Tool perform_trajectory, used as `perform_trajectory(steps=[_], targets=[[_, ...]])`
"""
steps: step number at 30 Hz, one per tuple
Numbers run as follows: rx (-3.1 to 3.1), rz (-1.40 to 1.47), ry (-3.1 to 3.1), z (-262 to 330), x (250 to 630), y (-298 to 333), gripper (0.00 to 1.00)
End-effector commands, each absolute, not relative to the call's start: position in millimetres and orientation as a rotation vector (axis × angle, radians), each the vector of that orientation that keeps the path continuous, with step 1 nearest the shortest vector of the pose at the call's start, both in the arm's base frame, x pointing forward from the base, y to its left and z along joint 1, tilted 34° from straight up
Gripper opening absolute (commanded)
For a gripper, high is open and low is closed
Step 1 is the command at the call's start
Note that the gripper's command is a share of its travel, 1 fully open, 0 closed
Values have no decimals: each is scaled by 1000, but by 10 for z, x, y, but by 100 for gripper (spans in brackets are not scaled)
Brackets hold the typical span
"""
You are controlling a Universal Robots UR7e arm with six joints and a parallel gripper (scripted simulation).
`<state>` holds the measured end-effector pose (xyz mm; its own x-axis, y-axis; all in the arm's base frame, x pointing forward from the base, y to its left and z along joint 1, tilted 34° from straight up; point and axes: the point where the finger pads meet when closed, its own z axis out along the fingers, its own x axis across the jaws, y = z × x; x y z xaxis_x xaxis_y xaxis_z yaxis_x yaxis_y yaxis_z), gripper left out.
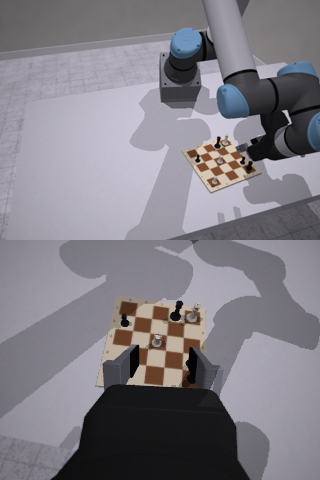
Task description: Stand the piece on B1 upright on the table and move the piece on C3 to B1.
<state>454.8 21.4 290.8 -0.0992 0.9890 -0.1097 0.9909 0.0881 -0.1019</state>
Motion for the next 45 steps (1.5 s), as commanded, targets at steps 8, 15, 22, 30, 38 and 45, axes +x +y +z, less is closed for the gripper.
perform_trajectory(steps=[8,15,22,30,38,45], targets=[[1872,-8,2296,2716,4072,221,100],[1748,70,2279,2532,3793,246,100],[1651,118,2259,2362,3589,270,100],[1519,169,2225,2097,3333,307,100],[1445,189,2202,1934,3201,329,100],[1390,202,2184,1803,3108,346,100]])
